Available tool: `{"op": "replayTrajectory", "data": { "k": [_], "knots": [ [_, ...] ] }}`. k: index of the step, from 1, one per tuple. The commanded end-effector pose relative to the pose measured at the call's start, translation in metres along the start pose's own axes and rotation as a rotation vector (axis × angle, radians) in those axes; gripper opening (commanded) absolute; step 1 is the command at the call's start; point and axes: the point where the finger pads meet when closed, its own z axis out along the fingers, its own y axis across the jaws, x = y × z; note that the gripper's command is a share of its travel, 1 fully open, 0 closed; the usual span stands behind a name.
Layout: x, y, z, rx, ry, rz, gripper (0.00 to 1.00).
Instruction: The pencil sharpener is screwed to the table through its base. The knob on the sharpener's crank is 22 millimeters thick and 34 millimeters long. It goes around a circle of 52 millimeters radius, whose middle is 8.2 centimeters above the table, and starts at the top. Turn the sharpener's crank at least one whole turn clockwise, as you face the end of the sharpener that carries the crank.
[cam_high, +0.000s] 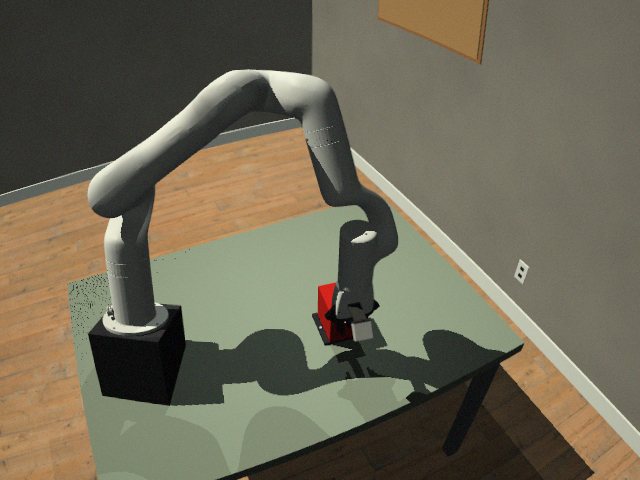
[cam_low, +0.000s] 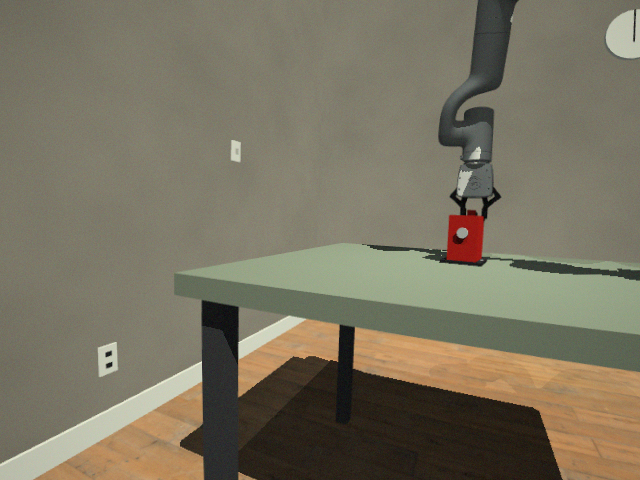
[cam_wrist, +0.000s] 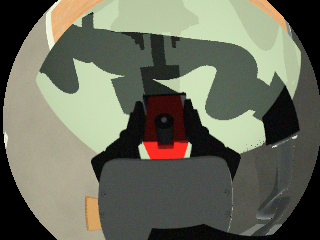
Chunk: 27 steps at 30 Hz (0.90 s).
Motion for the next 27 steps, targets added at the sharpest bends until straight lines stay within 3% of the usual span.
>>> {"op": "replayTrajectory", "data": {
  "k": [1, 15, 27],
  "knots": [
    [0.0, -0.001, -0.001, 0.002, 0.001, 0.0, 0.54],
    [0.0, -0.001, -0.005, 0.002, 0.001, 0.0, 0.54],
    [0.0, -0.001, -0.03, 0.002, 0.001, 0.0, 0.54]
  ]
}}
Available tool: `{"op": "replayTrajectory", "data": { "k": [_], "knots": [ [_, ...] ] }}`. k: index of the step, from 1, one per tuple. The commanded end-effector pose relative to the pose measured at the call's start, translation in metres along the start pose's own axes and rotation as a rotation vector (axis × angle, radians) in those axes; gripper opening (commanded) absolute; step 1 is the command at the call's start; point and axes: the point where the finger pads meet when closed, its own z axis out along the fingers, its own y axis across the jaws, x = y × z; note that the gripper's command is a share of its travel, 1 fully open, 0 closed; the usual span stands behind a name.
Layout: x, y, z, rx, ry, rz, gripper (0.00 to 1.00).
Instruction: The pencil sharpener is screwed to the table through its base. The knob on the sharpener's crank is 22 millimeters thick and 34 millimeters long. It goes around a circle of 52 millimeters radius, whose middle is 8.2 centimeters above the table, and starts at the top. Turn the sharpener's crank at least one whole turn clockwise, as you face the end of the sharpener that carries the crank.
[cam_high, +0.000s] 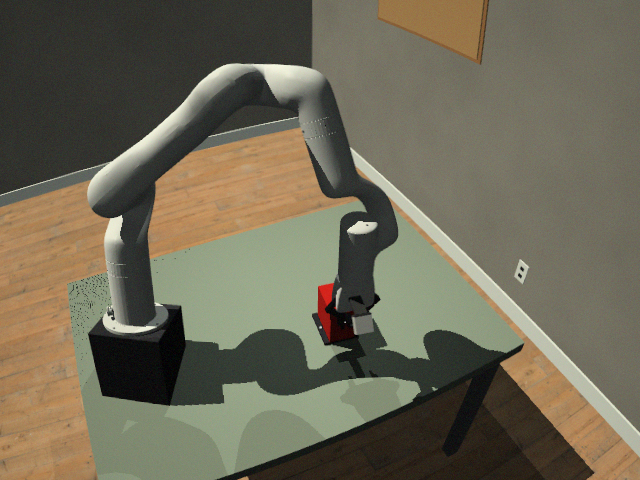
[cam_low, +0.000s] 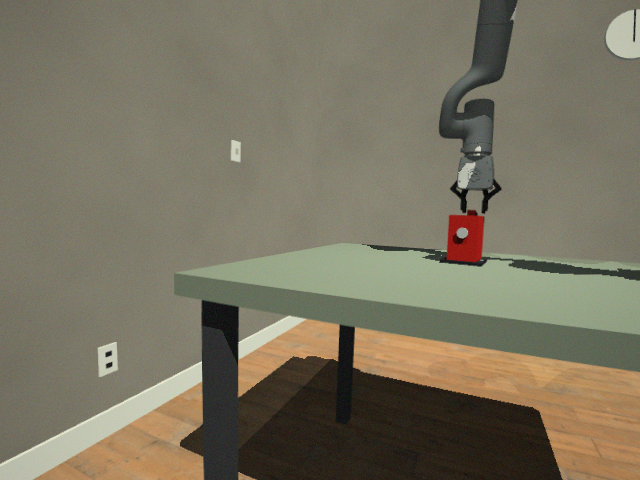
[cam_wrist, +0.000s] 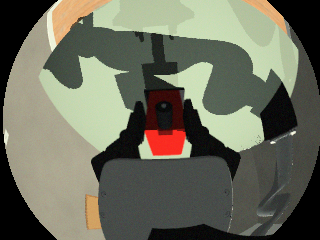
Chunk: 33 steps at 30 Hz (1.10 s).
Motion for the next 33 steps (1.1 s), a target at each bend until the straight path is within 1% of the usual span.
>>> {"op": "replayTrajectory", "data": {
  "k": [1, 3, 11, 16, 28, 29, 33],
  "knots": [
    [0.0, -0.001, -0.009, 0.002, 0.001, 0.0, 0.54],
    [0.0, -0.001, -0.009, 0.002, 0.001, 0.0, 0.54],
    [0.0, -0.001, -0.031, 0.002, 0.001, 0.0, 0.54],
    [0.0, -0.001, -0.041, 0.002, 0.001, 0.0, 0.54],
    [0.0, -0.001, -0.047, 0.002, 0.001, 0.0, 0.54],
    [0.0, -0.001, -0.047, 0.002, 0.001, 0.0, 0.0],
    [0.0, -0.001, -0.047, 0.002, 0.001, 0.0, 0.0]
  ]
}}
